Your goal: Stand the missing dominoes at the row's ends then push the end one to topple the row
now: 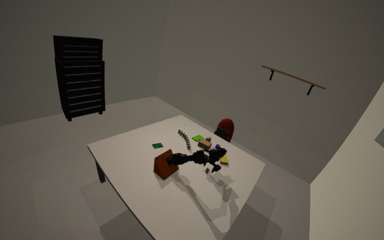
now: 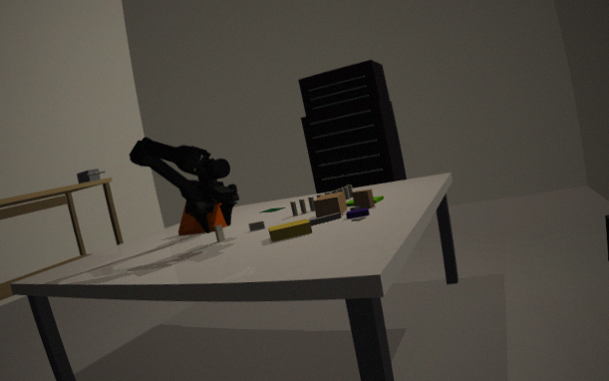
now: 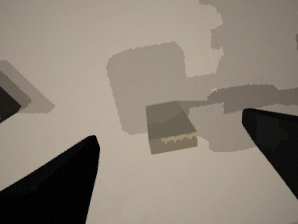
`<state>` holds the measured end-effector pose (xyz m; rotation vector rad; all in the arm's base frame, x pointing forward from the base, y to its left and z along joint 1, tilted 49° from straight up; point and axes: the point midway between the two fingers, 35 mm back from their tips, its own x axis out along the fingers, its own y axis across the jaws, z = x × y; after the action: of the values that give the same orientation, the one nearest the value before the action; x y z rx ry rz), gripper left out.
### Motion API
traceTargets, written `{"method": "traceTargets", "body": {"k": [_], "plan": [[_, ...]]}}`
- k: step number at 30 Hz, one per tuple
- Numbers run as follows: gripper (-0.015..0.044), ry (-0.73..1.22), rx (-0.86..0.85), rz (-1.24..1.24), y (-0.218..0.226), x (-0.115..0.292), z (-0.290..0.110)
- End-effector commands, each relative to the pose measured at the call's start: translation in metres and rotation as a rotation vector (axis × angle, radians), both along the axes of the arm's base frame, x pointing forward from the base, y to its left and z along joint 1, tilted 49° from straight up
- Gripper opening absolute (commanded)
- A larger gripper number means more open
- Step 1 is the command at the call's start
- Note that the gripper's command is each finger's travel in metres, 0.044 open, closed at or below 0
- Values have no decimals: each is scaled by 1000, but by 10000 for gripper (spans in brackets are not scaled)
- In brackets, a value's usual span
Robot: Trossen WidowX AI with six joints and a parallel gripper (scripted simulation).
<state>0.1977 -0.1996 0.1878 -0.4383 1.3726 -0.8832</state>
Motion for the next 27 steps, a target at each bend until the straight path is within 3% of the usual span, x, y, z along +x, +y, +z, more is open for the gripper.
{"method": "traceTargets", "body": {"k": [1, 8, 21, 27], "plan": [[440, 0, 3, 5, -3, -2, -4], [440, 0, 2, 5, -9, -2, -9], [107, 0, 2, 5, -9, -2, -9], [107, 0, 2, 5, -9, -2, -9]]}}
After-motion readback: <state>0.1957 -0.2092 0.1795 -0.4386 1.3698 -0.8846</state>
